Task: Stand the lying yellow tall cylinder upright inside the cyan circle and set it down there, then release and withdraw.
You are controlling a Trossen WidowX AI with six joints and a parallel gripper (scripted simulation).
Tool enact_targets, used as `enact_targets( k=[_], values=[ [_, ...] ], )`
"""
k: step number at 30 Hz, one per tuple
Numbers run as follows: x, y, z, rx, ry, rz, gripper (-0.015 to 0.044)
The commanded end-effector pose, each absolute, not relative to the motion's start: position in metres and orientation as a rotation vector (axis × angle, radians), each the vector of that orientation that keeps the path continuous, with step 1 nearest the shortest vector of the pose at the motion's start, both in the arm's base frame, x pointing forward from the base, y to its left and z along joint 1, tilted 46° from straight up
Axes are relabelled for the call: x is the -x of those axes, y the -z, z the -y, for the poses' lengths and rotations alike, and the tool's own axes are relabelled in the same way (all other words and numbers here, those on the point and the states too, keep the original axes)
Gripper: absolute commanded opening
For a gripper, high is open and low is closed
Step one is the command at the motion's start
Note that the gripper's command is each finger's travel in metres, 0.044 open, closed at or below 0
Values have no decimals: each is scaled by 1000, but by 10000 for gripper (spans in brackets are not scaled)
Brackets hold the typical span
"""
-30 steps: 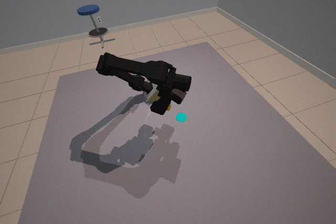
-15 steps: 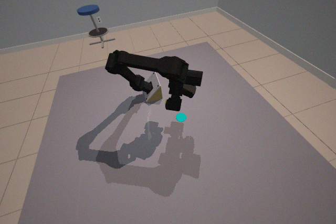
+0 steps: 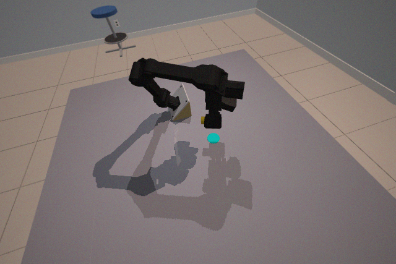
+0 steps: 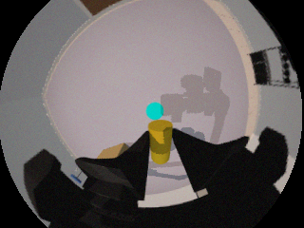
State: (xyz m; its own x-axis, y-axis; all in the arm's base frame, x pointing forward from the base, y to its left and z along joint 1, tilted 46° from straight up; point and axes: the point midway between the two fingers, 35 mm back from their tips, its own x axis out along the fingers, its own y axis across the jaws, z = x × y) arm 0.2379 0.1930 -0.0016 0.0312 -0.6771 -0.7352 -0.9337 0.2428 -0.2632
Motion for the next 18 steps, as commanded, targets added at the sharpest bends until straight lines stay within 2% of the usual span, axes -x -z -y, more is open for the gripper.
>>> enact_targets(
  k=[1, 18],
  values=[
    [-236, 3, -191, 1484, -426, -1715, 105],
    [-235, 10, -186, 1366, -519, -1696, 105]
  ],
)
